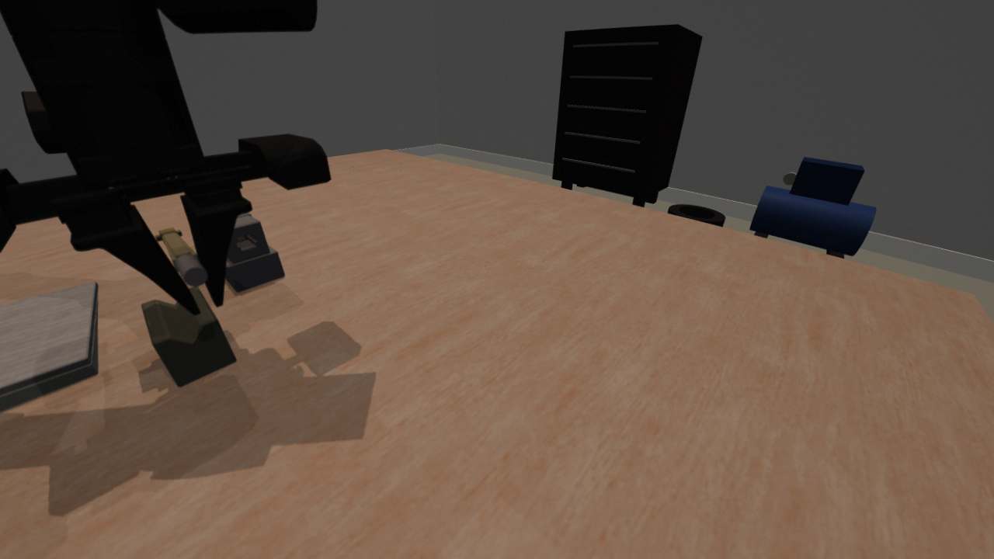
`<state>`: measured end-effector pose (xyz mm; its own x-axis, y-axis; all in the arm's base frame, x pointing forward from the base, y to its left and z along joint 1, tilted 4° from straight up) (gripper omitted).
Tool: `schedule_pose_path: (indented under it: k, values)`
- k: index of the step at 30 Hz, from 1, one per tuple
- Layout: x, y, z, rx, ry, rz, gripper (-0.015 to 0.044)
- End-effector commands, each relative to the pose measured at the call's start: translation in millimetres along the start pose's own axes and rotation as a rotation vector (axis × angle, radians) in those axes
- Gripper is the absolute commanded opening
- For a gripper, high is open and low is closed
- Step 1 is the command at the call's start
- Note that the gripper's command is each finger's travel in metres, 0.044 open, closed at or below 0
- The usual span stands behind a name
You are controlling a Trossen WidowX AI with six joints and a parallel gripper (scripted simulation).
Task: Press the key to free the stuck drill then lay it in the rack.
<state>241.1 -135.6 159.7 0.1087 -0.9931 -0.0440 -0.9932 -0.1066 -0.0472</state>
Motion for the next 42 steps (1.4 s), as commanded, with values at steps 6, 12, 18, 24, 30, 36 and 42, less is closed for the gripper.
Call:
schedule_pose_path:
  k: [6, 12, 18, 24, 30, 36, 42]
  values:
    - [3.6, 15.4, 1.3, 0.000, 0.001, -0.002, 0.0000]
    - [4.2, 15.3, 11.5, 0.000, 0.001, -0.002, 0.0000]
    - [4.3, 16.0, 21.8, 0.000, 0.001, -0.002, 0.0000]
    - [3.9, 17.0, 27.5, 0.000, 0.001, -0.002, 0.0000]
    - [4.3, 16.3, 32.8, 0.000, 0.001, -0.002, 0.0000]
    - [5.1, 15.4, 40.0, 0.000, 0.001, -0.002, 0.0000]
    - [5.1, 15.2, 46.9, 0.000, 0.001, -0.002, 0.0000]
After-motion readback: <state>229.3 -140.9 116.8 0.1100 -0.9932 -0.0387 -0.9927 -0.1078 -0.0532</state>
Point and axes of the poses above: the point midway between the two fingers, 35 mm back from their tips, its own z axis out along the fingers, its own y axis across the jaws, x = y × z, the point moved 8 cm from there along -z, back along the fingers, and after that the axes turned 4 degrees about z, right-handed, at the moved point
